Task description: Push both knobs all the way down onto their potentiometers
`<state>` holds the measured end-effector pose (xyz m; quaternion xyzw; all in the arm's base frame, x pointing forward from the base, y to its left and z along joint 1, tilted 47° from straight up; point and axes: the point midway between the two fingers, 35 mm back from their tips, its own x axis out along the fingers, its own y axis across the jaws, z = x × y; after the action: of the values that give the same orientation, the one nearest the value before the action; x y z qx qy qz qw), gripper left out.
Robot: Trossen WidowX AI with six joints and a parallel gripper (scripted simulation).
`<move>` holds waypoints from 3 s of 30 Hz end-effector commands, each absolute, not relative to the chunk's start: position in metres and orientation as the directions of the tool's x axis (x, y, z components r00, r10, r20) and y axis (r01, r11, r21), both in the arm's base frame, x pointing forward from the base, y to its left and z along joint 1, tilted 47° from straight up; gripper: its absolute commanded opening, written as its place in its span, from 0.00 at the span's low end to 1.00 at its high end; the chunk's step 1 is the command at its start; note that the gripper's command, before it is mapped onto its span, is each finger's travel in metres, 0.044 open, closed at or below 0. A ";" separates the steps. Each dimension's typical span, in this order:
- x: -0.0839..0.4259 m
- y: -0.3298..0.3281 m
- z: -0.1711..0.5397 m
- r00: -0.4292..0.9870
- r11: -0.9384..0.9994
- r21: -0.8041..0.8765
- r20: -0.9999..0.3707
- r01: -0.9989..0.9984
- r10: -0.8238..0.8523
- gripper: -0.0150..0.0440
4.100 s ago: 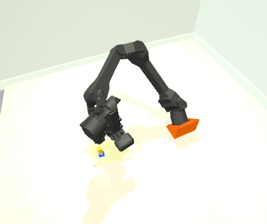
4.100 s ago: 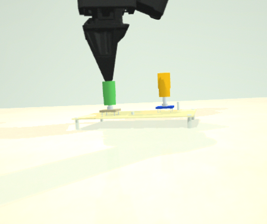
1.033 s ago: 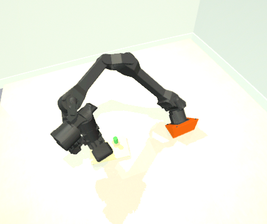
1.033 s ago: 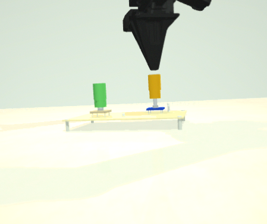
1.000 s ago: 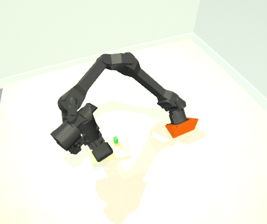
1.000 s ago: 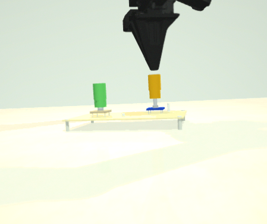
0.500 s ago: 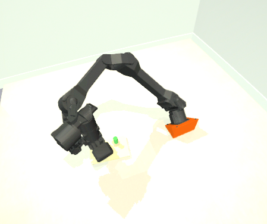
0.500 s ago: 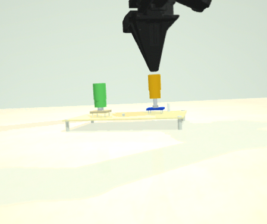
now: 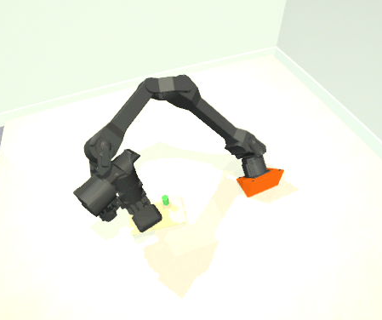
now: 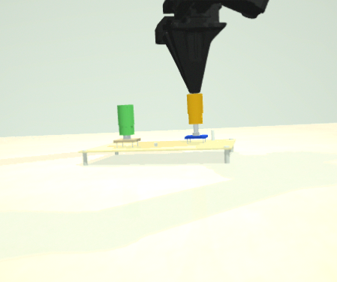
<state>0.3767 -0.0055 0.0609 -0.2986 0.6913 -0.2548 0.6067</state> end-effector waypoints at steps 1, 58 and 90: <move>0.376 -0.008 0.060 -0.088 0.689 -0.717 -0.683 -0.107 -0.725 0.25; 0.375 -0.014 0.054 -0.088 0.689 -0.717 -0.683 -0.107 -0.725 0.25; 0.375 -0.019 0.050 -0.088 0.689 -0.717 -0.683 -0.107 -0.725 0.25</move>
<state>0.3745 -0.0080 0.0565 -0.3050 0.6879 -0.2483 0.6100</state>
